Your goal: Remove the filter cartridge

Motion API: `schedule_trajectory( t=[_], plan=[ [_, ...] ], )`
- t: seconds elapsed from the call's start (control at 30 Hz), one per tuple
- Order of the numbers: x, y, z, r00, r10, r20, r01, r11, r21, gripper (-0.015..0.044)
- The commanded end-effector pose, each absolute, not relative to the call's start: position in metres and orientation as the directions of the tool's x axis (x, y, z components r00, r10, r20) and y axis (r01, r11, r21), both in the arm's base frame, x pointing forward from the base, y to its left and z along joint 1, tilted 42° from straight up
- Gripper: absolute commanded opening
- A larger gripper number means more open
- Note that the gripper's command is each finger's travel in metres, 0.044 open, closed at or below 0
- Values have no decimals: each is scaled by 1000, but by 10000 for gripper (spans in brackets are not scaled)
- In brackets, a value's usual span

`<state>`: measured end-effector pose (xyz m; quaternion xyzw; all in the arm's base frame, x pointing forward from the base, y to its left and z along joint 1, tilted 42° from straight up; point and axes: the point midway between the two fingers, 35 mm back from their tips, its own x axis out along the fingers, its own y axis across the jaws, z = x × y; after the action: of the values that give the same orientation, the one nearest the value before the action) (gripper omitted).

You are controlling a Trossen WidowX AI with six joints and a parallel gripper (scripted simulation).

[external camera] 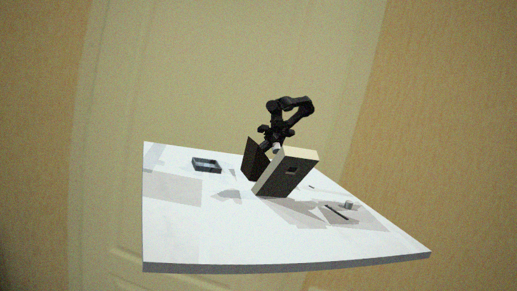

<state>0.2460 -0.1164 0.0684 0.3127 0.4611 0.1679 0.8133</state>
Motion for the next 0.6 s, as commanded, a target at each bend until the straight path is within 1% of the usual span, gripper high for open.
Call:
schedule_trajectory(
  t=[0.0,0.27,0.33,0.4,0.57],
  plan=[
    [248,-130,59,526,550,-649,9,759,651,0],
    [246,-151,32,527,550,-647,8,759,651,0],
    [244,-144,34,519,558,-647,22,748,663,0],
    [239,-153,28,512,536,-672,84,747,660,0],
    [215,-184,4,472,450,-758,319,714,623,0]
  ],
)
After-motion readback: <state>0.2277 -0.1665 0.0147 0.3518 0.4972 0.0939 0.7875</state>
